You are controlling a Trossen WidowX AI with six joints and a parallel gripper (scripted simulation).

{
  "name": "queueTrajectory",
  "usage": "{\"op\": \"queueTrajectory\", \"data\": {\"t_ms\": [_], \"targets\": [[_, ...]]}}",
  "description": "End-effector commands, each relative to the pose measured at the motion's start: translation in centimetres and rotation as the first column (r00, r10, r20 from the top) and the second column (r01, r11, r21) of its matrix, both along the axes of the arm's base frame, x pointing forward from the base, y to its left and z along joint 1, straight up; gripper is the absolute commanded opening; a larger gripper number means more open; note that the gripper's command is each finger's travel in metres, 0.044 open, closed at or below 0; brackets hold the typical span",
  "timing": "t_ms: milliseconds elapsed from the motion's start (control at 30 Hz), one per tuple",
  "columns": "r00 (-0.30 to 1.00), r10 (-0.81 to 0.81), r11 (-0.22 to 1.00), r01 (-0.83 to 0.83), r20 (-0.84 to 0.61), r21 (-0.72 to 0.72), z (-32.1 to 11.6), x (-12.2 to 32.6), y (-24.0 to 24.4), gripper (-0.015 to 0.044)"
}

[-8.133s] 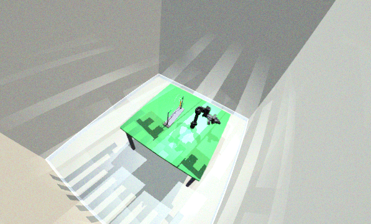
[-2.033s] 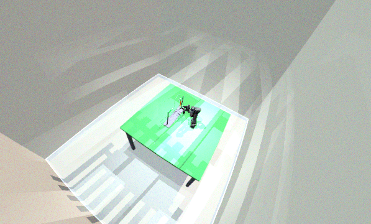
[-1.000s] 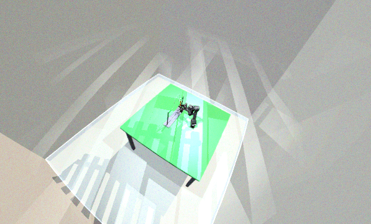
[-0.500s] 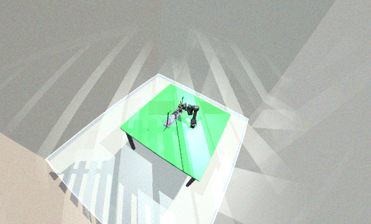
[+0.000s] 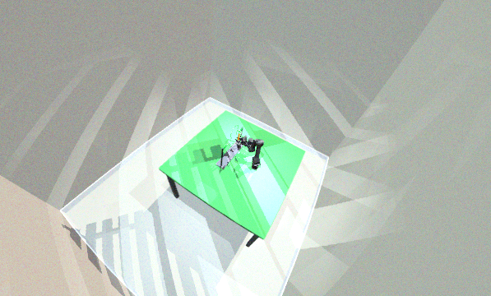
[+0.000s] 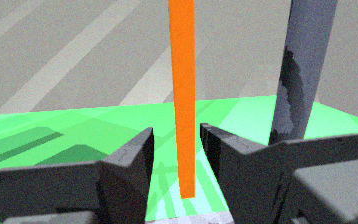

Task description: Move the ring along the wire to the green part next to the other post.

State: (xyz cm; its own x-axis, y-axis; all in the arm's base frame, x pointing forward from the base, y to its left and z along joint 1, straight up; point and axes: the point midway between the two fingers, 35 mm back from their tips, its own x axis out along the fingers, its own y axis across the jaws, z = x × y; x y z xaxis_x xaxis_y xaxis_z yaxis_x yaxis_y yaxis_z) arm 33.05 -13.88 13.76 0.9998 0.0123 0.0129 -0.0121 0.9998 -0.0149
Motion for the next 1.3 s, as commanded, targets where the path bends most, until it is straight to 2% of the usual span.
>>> {"op": "queueTrajectory", "data": {"t_ms": [0, 133, 300, 367, 567, 1267], "targets": [[1.000, -0.004, 1.000, 0.004, 0.001, 0.004, 0.0, 0.1, -0.1, 0.0160], [1.000, -0.004, 1.000, 0.004, 0.001, 0.004, 0.0, 0.1, -0.1, 0.0160], [1.000, 0.000, 1.000, 0.000, 0.000, 0.000, 0.0, 0.0, 0.0, 0.0029], [1.000, 0.000, 1.000, 0.000, 0.000, 0.000, 0.0, 0.0, 0.0, 0.0015], [1.000, 0.000, 1.000, 0.000, 0.000, 0.000, 0.0, 0.0, 0.0, -0.0142], [1.000, 0.004, 1.000, -0.004, 0.000, 0.003, 1.4, 0.0, -0.2, -0.0150]]}}
